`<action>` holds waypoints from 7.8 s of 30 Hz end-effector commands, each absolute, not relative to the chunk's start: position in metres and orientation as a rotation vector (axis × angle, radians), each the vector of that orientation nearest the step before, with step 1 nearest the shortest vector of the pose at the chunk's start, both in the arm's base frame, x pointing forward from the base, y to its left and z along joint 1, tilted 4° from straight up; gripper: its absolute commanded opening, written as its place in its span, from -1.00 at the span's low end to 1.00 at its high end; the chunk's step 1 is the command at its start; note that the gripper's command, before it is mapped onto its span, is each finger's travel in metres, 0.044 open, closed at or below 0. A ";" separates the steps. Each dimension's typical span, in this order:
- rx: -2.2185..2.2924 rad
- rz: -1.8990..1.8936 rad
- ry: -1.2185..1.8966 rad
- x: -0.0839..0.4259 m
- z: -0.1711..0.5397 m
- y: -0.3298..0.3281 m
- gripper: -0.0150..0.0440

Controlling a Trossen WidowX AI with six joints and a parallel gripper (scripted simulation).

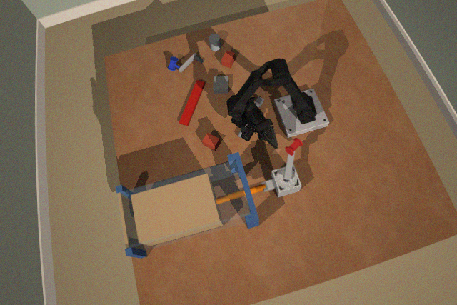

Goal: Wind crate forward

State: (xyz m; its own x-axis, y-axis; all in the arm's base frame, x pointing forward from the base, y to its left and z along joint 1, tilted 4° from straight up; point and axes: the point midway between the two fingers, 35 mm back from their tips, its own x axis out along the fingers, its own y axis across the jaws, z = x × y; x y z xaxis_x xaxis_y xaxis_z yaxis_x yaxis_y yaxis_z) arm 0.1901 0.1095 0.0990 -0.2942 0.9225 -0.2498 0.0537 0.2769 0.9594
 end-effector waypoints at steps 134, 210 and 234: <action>-0.715 0.635 1.443 0.143 0.094 0.223 0.20; -0.562 0.452 1.578 0.141 0.094 0.234 -0.49; -0.583 0.470 1.573 0.143 0.084 0.233 -0.49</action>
